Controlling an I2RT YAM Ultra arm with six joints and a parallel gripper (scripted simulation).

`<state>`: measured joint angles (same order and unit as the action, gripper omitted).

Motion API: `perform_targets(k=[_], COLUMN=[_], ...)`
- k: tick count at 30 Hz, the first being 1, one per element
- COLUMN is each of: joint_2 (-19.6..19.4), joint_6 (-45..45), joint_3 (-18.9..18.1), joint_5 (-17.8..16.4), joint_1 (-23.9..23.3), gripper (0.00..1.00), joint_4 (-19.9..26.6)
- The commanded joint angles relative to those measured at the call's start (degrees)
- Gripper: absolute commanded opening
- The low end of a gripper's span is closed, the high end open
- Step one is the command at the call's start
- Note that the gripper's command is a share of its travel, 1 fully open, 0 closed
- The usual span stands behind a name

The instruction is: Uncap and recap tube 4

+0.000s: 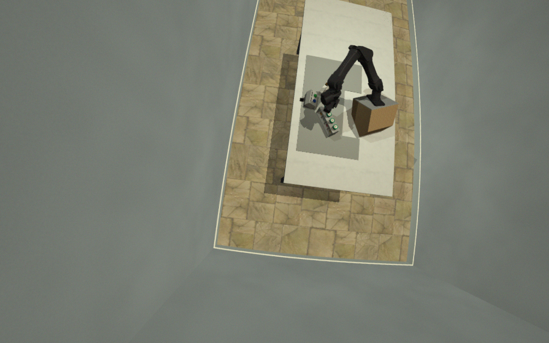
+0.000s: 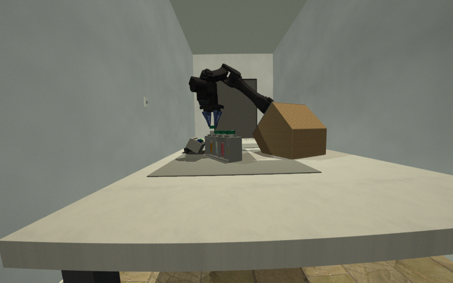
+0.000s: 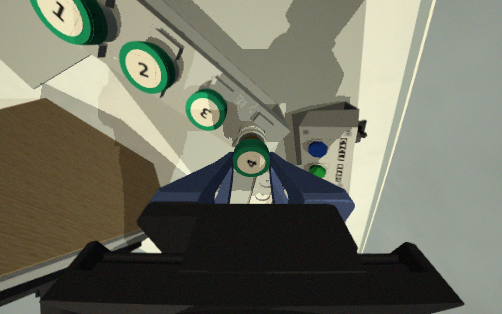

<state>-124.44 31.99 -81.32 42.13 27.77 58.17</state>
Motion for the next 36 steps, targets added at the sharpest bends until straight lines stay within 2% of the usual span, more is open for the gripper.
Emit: perform_targets(k=[1, 3, 4, 5, 31, 36], joint_2=[0.0, 0.9, 1.1, 1.1, -0.7, 0.0], joint_6=[2.1, 2.2, 2.2, 2.3, 1.7, 1.5], joint_3=[1.8, 2.0, -0.1, -0.2, 0.0, -0.1], joint_5=[0.5, 0.3, 0.2, 0.2, 0.1, 0.0], joint_1=[-0.4, 0.7, 0.7, 0.7, 0.8, 0.8], gripper=[0.00, 0.00, 0.00, 0.00, 0.00, 0.00], joint_4=[-3.5, -3.8, -3.9, -3.9, -3.8, -3.6])
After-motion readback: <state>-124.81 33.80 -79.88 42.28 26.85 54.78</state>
